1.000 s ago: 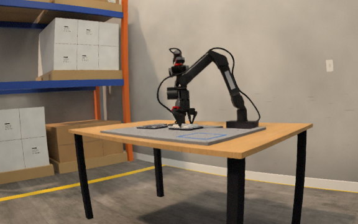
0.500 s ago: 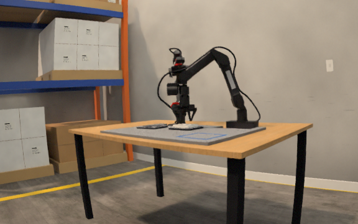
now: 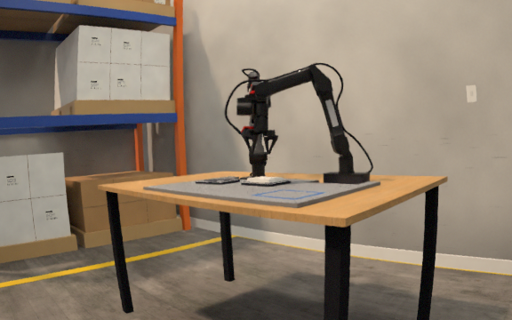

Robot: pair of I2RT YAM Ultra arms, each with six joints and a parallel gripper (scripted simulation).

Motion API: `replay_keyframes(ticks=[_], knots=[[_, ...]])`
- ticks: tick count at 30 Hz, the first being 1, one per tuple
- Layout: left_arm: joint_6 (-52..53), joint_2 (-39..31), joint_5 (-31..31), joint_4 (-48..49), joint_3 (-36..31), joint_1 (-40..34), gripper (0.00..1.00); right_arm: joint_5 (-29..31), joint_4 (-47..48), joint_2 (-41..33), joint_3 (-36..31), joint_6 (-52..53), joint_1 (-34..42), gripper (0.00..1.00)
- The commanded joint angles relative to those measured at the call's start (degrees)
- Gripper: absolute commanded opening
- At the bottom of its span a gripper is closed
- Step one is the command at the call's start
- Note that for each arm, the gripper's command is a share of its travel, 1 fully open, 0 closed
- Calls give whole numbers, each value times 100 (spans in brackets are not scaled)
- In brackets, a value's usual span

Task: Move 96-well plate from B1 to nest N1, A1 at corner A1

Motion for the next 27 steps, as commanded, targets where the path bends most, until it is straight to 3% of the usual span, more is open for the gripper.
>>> replay_keyframes(ticks=[1, 10, 18, 23, 27], knots=[[-29, 43, 60, -379, 82, -33, 100, -8, -85, -28, 82, -8, -27, 100], [-209, -318, 12, 83, -169, 140, 100, -8, -85, -28, 82, -8, -27, 100], [-548, -1919, 139, 918, -1038, 957, 100, 13, 9, 1, 64, 1, -26, 100], [-659, -2439, 244, 1245, -1265, 1314, 100, 58, 310, 149, -80, 47, -38, 100], [-935, -3273, 438, 1867, -1632, 1980, 100, 14, 934, 510, -434, 30, -68, 100]])
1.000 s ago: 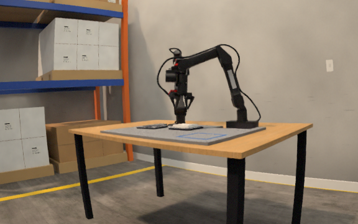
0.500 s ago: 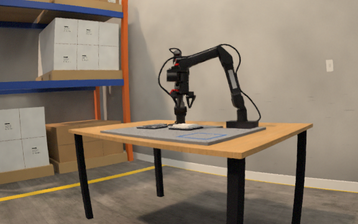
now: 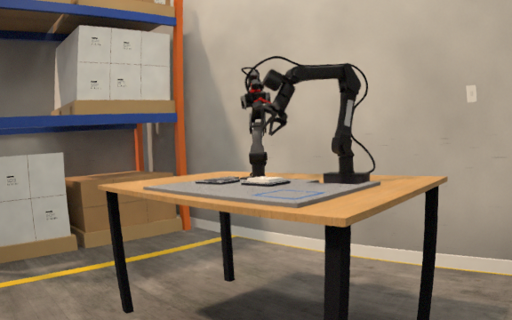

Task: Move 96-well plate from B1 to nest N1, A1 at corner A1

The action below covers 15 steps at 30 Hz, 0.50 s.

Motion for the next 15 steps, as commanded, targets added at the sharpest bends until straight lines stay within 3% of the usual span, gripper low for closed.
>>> replay_keyframes(ticks=[1, 9, 15], knots=[[-309, -727, 240, 648, -226, 530, 100, -23, 657, 458, -420, 14, -78, 100], [-1008, -1593, 691, 1843, -606, 1646, 100, 312, 1997, 1503, -1190, 267, 342, 100], [-1623, -1858, 805, 2695, -810, 2155, 100, 436, 2750, 2127, -1579, 351, 466, 100]])
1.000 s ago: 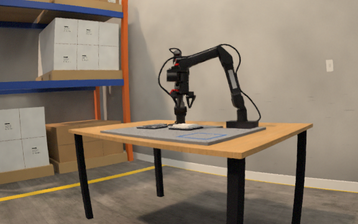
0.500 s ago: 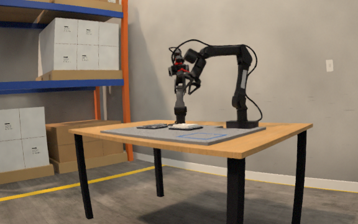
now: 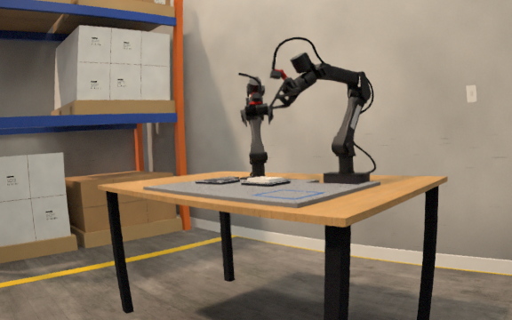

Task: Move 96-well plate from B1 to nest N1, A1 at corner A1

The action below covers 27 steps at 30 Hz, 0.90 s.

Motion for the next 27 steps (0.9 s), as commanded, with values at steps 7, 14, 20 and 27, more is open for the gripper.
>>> replay_keyframes(ticks=[7, 14, 20, 27], knots=[[-1497, -450, -25, 1969, -349, 888, 100, 277, 1636, 1118, -876, 201, 297, 100], [-2379, -257, -464, 3037, -450, 1189, 100, 368, 2338, 1825, -1357, 269, 428, 100], [-2705, -54, -852, 3595, -348, 1191, 100, 370, 2378, 2101, -1499, 245, 468, 100], [-2647, 62, -865, 3570, -306, 1188, 100, 331, 2372, 2098, -1479, 239, 469, 100]])
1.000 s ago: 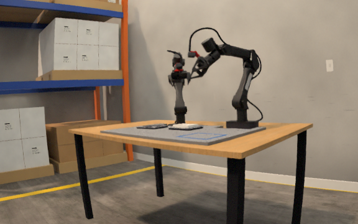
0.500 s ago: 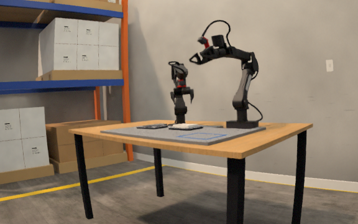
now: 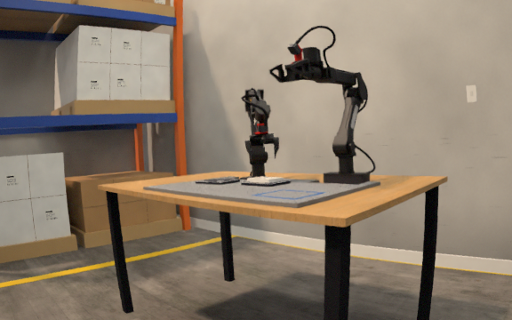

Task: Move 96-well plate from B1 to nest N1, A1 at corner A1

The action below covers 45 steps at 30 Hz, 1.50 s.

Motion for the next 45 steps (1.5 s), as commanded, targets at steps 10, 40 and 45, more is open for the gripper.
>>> replay_keyframes(ticks=[10, 40, 45], knots=[[-47, -3, -106, 129, 157, 61, 100, -44, 78, 31, -35, -81, 27, 100], [671, -3600, 196, -5830, 554, -2169, 100, -320, -3258, 3008, 3228, -4459, -136, 100], [624, -3793, 55, -5912, 576, -2284, 100, -355, -3307, 3167, 3402, -4486, -113, 100]])
